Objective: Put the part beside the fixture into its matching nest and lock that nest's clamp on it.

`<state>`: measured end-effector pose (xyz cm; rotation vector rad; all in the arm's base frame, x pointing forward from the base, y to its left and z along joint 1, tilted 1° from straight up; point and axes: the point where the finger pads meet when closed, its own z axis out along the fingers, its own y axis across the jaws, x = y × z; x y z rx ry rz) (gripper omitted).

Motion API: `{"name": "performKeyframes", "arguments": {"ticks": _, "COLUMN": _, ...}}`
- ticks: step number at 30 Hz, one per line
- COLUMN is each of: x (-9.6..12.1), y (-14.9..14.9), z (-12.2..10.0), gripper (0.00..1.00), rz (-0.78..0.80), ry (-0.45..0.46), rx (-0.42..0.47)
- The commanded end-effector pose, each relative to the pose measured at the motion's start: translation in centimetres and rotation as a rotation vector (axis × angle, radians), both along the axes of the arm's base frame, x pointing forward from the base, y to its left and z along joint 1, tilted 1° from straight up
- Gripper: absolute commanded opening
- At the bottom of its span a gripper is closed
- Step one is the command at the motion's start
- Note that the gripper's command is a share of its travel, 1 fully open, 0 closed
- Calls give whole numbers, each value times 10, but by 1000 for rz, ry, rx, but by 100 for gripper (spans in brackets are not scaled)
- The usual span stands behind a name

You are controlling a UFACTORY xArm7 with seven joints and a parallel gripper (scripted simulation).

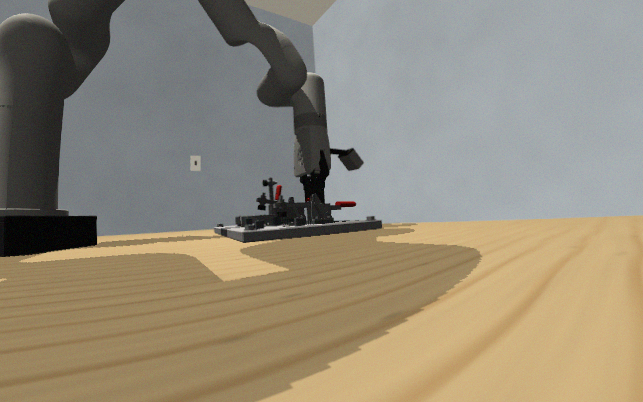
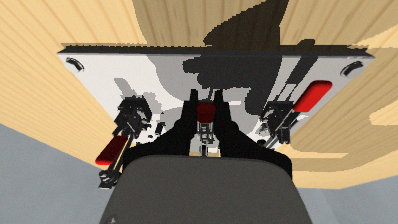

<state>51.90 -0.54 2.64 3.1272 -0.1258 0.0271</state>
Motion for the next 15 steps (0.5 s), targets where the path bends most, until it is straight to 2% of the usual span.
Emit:
{"name": "performKeyframes", "arguments": {"ticks": 1, "x": 3, "y": 0, "z": -2, "gripper": 0, "rz": 0, "ry": -3, "rx": 0}}
{"name": "performKeyframes", "arguments": {"ticks": 15, "x": 6, "y": 0, "z": -8, "gripper": 0, "rz": 0, "ry": -3, "rx": 0}}
